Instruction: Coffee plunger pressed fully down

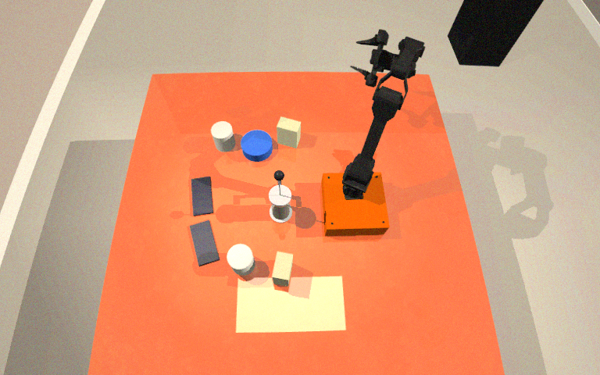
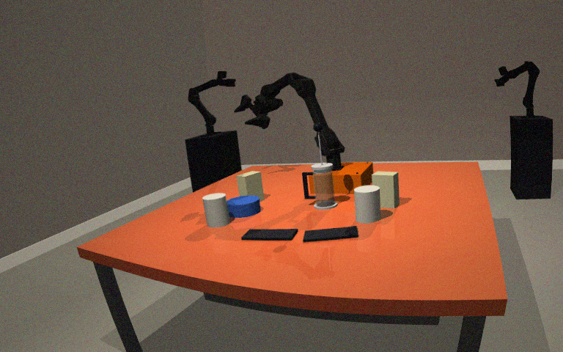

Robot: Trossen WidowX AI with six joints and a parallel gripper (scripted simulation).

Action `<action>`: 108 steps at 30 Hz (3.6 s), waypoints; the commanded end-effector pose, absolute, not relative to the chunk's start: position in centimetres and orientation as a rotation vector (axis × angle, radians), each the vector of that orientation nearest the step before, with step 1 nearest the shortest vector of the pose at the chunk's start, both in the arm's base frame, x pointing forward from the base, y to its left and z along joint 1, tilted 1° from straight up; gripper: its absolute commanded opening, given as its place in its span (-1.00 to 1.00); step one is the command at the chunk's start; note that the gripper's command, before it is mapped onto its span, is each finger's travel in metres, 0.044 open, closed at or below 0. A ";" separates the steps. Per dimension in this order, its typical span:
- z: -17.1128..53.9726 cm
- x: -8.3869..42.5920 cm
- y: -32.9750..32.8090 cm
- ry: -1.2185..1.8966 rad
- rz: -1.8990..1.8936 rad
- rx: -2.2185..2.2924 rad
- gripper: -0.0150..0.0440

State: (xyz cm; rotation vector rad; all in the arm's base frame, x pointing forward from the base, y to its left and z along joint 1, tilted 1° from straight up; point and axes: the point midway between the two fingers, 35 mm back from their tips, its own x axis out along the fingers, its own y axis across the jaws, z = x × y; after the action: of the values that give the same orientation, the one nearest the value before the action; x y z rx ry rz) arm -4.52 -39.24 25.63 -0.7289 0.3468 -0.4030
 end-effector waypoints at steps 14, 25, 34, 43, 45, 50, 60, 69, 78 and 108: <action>27.2 10.0 -33.3 0.425 -0.074 -0.520 1.00; 27.5 21.5 -21.3 0.630 0.172 -0.365 1.00; 27.9 24.5 -11.3 0.728 0.202 -0.327 1.00; 28.9 23.4 -2.7 0.684 0.165 -0.267 1.00; 29.1 22.7 -1.3 0.656 0.156 -0.240 1.00; 29.8 20.7 1.8 0.565 0.147 -0.140 1.00; 27.9 19.1 3.3 0.494 0.157 -0.044 1.00; 24.3 19.3 3.2 0.493 0.154 -0.043 1.00; 23.7 20.4 3.4 0.492 0.154 -0.043 1.00; 22.4 22.6 3.7 0.490 0.154 -0.043 0.00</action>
State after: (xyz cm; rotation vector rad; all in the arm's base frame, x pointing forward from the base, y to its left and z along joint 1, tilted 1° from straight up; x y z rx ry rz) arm 22.61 3.68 22.39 -0.0436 0.4919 0.1513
